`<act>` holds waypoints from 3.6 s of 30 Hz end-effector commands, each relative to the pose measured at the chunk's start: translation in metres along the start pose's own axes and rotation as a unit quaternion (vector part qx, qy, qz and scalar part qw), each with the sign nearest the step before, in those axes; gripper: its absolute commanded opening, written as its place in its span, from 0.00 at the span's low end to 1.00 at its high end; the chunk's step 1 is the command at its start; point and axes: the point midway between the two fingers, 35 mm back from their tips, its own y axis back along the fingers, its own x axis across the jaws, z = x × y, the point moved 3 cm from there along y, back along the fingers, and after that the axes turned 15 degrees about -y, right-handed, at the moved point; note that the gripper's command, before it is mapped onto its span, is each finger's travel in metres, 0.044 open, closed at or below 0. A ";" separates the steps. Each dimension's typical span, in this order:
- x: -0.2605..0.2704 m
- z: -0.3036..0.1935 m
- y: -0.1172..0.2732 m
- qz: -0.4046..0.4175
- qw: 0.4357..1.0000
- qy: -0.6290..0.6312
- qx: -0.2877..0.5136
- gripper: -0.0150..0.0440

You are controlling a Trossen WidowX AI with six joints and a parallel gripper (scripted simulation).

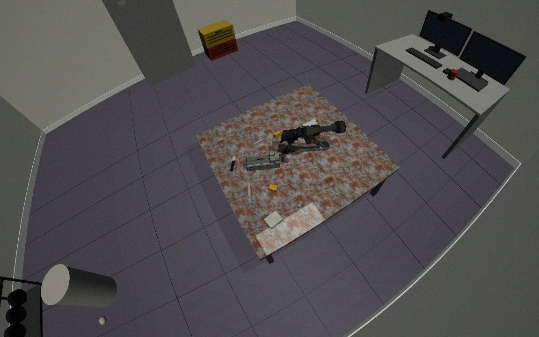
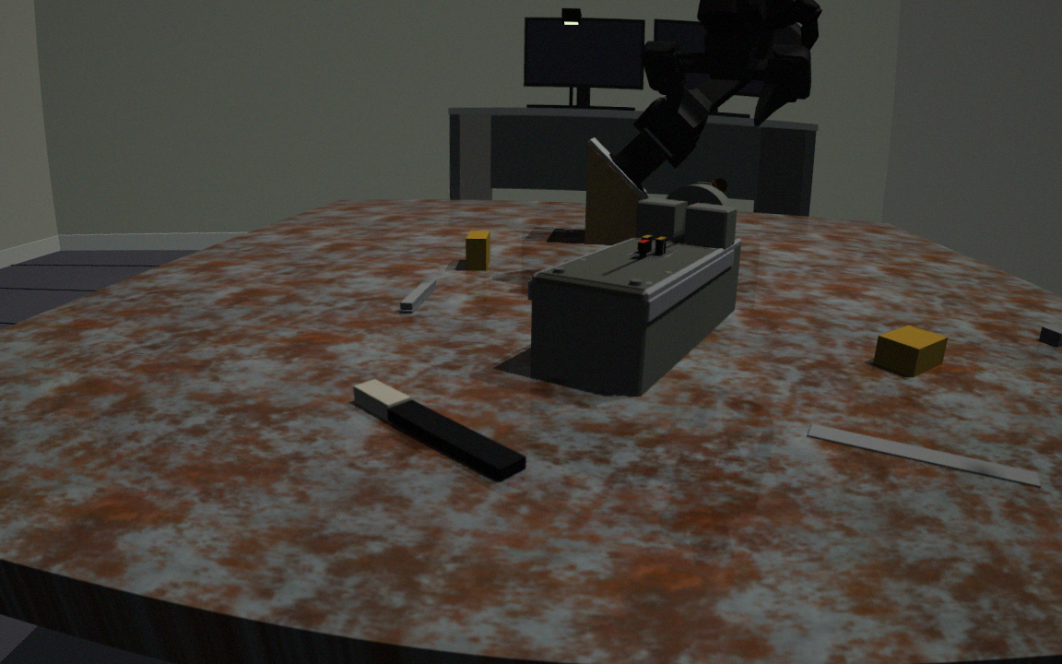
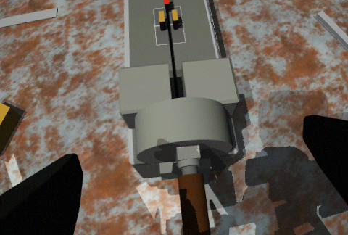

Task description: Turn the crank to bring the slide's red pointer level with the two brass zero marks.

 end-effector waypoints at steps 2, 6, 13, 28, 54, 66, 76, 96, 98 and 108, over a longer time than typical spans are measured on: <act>0.003 0.015 -0.010 0.014 0.999 0.028 0.016 1.00; 0.005 0.029 -0.020 0.031 0.997 0.057 0.031 1.00; 0.003 0.054 -0.039 0.065 0.991 0.107 0.053 1.00; -0.020 0.108 -0.081 0.153 0.963 0.209 0.072 1.00; -0.034 0.078 -0.124 0.163 0.959 0.218 0.072 1.00; -0.026 0.107 -0.093 0.163 0.959 0.220 0.074 1.00; -0.011 0.094 -0.071 0.127 0.972 0.184 0.072 1.00; 0.007 0.024 -0.015 0.017 0.999 0.043 0.022 1.00; 0.007 0.017 -0.009 0.008 0.999 0.028 0.013 1.00; 0.002 -0.004 0.007 -0.015 1.000 -0.020 -0.017 1.00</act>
